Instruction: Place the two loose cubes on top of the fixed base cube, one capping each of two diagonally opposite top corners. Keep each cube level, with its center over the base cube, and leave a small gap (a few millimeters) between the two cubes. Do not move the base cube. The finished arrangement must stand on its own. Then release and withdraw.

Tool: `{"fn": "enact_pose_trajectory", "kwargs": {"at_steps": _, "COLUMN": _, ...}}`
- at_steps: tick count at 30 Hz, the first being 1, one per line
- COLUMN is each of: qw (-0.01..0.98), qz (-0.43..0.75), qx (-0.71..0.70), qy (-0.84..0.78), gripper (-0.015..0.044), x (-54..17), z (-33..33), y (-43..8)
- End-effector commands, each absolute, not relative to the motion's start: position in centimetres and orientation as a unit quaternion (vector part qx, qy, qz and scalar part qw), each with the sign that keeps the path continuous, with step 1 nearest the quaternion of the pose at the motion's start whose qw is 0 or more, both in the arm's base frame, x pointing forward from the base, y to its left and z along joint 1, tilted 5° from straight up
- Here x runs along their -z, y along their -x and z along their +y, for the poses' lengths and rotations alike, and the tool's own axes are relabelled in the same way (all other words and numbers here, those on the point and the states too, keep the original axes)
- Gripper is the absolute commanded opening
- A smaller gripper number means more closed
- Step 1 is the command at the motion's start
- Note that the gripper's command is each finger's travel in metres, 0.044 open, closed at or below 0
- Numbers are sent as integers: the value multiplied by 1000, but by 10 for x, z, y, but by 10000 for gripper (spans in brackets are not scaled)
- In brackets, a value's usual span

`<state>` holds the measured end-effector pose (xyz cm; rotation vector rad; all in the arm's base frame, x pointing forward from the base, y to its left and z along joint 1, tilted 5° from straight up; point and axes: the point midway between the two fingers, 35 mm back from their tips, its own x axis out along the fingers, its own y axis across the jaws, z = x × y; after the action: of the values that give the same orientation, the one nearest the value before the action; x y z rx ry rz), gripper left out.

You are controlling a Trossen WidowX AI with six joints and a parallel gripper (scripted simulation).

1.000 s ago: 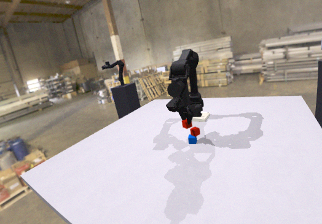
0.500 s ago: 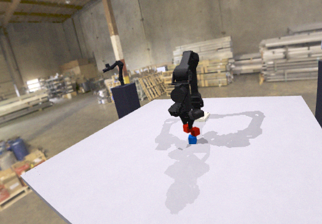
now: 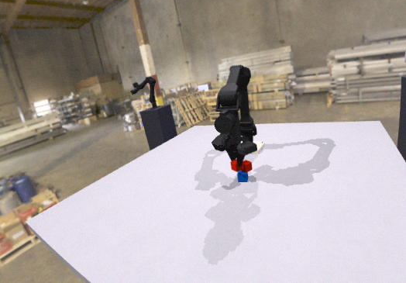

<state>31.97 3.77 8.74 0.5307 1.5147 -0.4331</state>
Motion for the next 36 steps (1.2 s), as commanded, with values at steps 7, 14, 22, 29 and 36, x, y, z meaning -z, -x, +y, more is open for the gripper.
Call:
{"fn": "enact_pose_trajectory", "kwargs": {"at_steps": 7, "qw": 661, "qz": 679, "qx": 198, "qy": -249, "gripper": 105, "x": -70, "z": 38, "y": -318}}
{"fn": "enact_pose_trajectory", "kwargs": {"at_steps": 14, "qw": 661, "qz": 679, "qx": 198, "qy": -249, "gripper": 105, "x": -70, "z": 38, "y": -318}}
{"fn": "enact_pose_trajectory", "kwargs": {"at_steps": 22, "qw": 661, "qz": 679, "qx": 198, "qy": -249, "gripper": 105, "x": -69, "z": 39, "y": -318}}
{"fn": "enact_pose_trajectory", "kwargs": {"at_steps": 29, "qw": 661, "qz": 679, "qx": 198, "qy": -249, "gripper": 105, "x": -69, "z": 39, "y": -318}}
{"fn": "enact_pose_trajectory", "kwargs": {"at_steps": 36, "qw": 661, "qz": 679, "qx": 198, "qy": -249, "gripper": 205, "x": -69, "z": 39, "y": -318}}
